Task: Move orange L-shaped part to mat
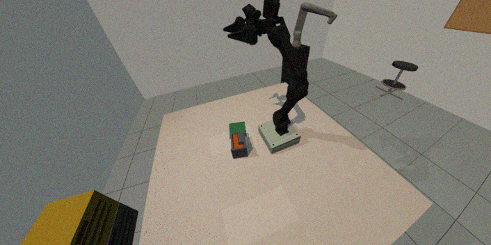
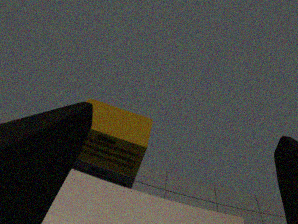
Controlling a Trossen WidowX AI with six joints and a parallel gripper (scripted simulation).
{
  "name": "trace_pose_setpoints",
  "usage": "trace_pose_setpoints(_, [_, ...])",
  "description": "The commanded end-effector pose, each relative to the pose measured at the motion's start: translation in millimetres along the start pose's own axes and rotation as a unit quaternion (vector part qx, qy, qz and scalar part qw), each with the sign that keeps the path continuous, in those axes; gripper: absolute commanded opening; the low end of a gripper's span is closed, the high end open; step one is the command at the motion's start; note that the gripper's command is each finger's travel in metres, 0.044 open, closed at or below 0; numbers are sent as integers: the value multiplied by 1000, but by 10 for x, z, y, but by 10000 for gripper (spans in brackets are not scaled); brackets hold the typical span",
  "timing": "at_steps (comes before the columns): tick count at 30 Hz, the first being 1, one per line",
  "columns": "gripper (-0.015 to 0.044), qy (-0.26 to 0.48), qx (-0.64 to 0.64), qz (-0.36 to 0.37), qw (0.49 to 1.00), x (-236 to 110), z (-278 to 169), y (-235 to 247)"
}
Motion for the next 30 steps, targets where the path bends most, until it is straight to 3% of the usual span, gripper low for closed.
trace_pose_setpoints(1, [374,0,1,-1,1000,8,-11,-10])
trace_pose_setpoints(9, [180,10,145,13,989,451,-568,-207])
trace_pose_setpoints(15, [180,100,290,43,951,1102,-1251,-14])
trace_pose_setpoints(22, [180,292,360,97,881,1757,-2059,793])
trace_pose_setpoints(30, [180,551,270,159,774,1897,-2766,2132])
Point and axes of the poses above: the point midway between the two fingers, 35 mm back from their tips, its own x axis out along the fingers, its own y axis across the jaws, z = x × y, the point moved 7 cm from there along -x, back along the fingers, and after that the axes turned 15 degrees about -x, right-handed, at the moved point
